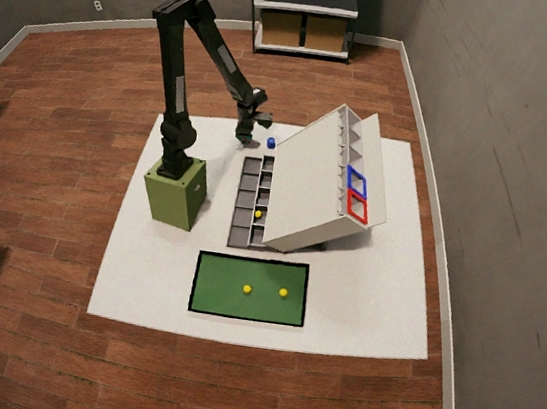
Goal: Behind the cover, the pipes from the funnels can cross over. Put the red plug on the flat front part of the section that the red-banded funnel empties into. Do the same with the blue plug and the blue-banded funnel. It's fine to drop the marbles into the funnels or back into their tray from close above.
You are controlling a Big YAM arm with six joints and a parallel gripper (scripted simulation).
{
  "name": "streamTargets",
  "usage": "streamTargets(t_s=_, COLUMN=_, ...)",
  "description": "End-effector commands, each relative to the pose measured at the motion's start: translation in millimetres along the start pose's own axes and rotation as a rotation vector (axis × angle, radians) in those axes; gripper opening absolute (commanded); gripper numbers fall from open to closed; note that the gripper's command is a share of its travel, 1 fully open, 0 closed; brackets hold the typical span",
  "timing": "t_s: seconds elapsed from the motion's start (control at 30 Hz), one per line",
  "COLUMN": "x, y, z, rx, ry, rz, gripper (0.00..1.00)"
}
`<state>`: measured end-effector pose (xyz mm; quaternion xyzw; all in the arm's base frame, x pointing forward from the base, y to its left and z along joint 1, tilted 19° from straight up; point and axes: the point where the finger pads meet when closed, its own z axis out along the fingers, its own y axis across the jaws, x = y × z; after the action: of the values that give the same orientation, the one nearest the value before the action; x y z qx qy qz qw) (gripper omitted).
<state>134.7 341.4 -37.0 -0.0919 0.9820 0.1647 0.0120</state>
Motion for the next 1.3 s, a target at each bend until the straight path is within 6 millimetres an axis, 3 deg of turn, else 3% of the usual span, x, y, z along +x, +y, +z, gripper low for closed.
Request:
streamTargets(t_s=0.0, x=1.2, y=3.7, z=0.6, rx=-0.006, ry=-0.005, rz=-0.001, gripper=0.63)
streamTargets(t_s=0.6, x=1.2, y=3.7, z=0.6, rx=-0.006, ry=-0.005, rz=-0.001, gripper=0.63)
streamTargets(t_s=0.63, x=1.2, y=3.7, z=0.6, rx=-0.006, ry=-0.005, rz=-0.001, gripper=0.00)
streamTargets(t_s=1.27, x=1.3, y=3.7, z=0.6, rx=-0.006, ry=-0.004, rz=-0.002, gripper=0.00)
